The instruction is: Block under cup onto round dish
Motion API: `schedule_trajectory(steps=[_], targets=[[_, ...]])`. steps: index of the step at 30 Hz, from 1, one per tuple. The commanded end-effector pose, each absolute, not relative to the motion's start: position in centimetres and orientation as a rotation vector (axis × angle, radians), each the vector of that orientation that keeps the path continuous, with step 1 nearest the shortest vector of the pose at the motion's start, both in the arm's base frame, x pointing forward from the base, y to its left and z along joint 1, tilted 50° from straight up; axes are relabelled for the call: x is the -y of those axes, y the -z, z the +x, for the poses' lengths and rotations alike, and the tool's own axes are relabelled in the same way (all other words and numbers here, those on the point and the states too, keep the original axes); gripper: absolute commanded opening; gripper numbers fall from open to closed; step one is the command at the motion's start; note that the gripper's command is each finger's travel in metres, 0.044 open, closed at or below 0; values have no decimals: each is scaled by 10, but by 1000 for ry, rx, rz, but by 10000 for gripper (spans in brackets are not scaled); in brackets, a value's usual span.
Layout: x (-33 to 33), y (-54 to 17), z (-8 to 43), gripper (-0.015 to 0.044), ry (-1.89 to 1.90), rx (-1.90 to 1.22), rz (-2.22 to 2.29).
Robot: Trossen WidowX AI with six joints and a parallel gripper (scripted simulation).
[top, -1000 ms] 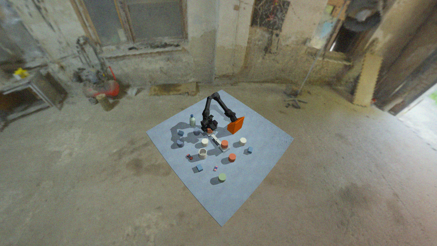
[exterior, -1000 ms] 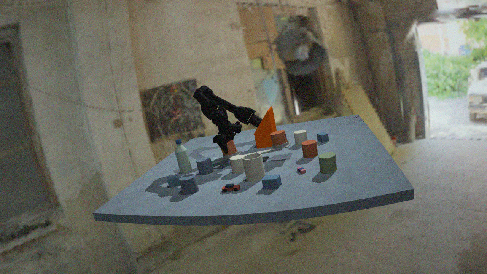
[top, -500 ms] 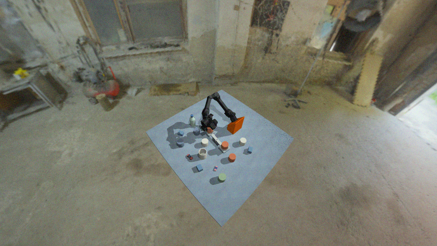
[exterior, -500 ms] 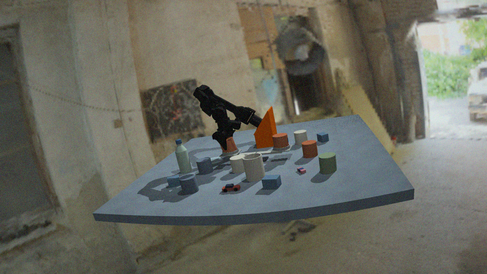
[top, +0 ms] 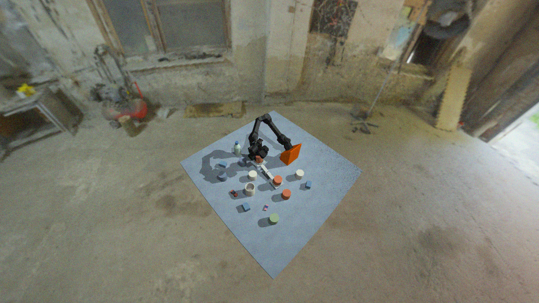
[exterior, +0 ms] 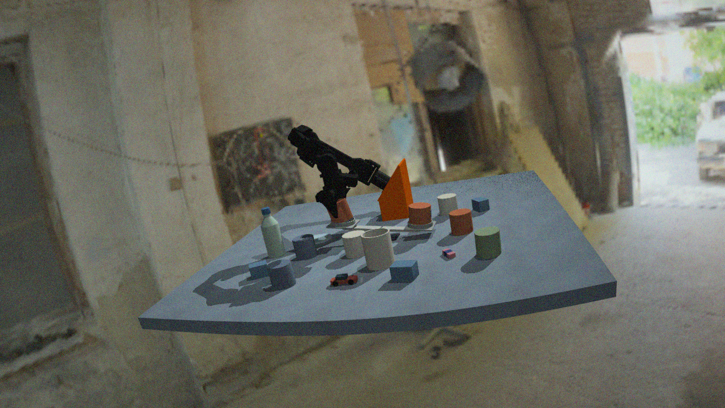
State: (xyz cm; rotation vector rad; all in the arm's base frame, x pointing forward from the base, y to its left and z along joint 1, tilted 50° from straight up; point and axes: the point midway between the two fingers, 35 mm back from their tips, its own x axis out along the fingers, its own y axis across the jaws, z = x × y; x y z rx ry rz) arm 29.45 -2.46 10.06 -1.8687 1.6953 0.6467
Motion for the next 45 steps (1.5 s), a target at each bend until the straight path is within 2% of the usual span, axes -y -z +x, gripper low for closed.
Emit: schedule_trajectory(steps=[1,45], targets=[[18,-108,298,0,-630,-1678,-1873],[-23,-146,287,0,-624,-1686,-1877]])
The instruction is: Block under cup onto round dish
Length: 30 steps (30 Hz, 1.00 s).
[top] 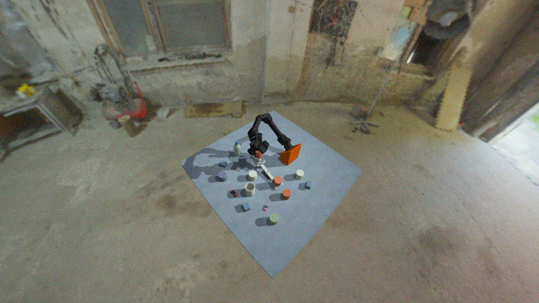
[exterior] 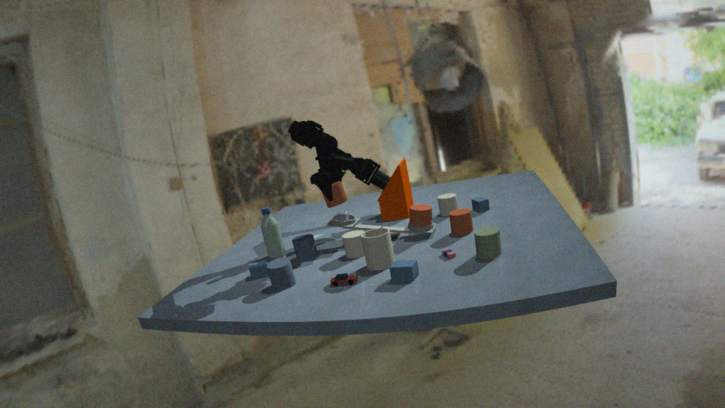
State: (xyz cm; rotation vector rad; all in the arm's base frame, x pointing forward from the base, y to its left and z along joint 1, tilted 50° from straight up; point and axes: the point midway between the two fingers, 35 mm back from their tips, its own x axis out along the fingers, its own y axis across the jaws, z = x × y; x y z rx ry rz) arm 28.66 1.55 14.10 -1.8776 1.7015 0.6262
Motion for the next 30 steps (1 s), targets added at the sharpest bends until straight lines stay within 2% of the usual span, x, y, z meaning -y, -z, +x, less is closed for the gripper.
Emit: schedule_trajectory(steps=[1,30], targets=[[-23,-147,287,0,-624,-1687,-1877],[-26,-153,282,0,-620,-1704,-1882]])
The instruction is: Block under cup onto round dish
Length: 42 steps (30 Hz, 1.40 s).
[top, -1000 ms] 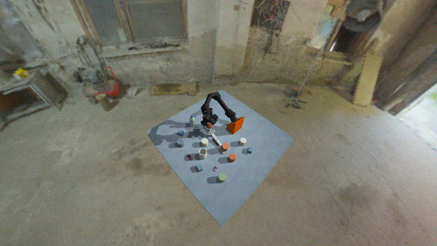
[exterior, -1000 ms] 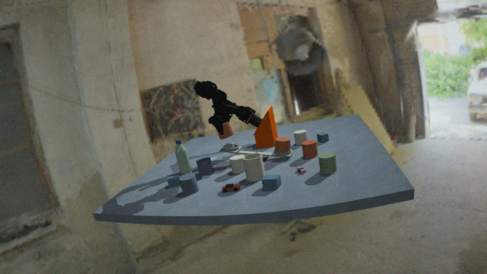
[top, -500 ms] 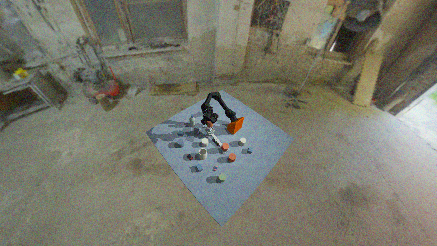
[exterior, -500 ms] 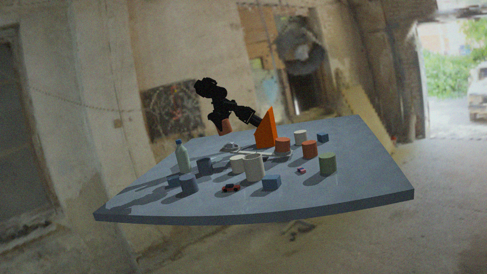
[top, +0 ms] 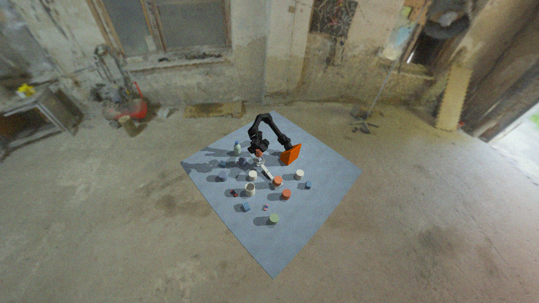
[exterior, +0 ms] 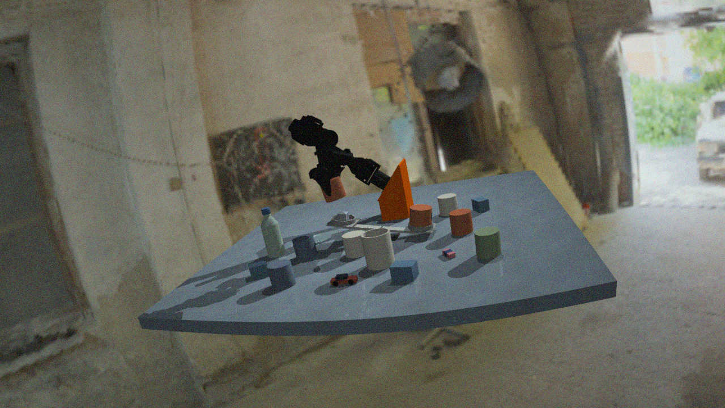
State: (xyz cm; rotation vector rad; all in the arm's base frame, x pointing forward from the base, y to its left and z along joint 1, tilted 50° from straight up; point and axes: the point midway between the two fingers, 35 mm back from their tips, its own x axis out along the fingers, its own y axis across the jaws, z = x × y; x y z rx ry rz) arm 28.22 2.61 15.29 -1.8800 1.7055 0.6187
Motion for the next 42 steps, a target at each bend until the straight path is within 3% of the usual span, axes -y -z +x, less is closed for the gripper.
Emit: schedule_trajectory(steps=[1,37,42], targets=[[-26,-153,282,0,-620,-1704,-1882],[-26,-153,282,0,-620,-1704,-1882],[2,-162,277,0,-658,-1696,-1848]])
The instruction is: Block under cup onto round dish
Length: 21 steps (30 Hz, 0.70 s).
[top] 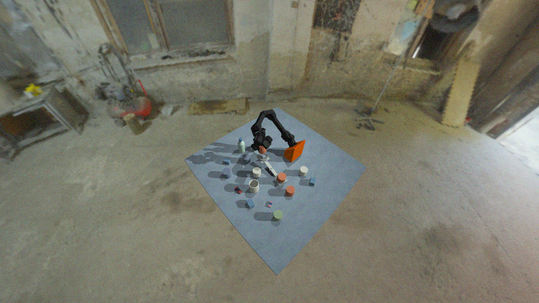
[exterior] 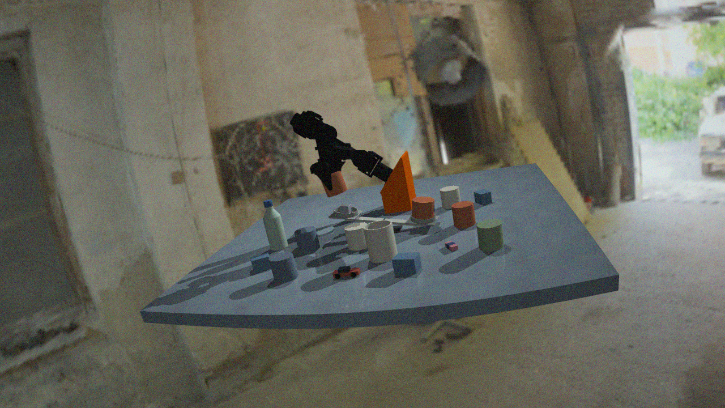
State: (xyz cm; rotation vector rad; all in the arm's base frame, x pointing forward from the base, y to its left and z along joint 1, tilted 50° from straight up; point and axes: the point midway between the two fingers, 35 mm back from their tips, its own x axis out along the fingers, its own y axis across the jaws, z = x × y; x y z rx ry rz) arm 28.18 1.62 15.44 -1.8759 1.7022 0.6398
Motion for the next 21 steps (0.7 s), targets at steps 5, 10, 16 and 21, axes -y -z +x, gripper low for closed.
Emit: schedule_trajectory(steps=[5,10,16,21], targets=[[41,-174,263,0,-691,-1678,-1816],[76,-184,245,0,-703,-1658,-1803],[113,-195,217,0,-691,-1645,-1810],[138,-203,190,0,-665,-1650,-1834]])
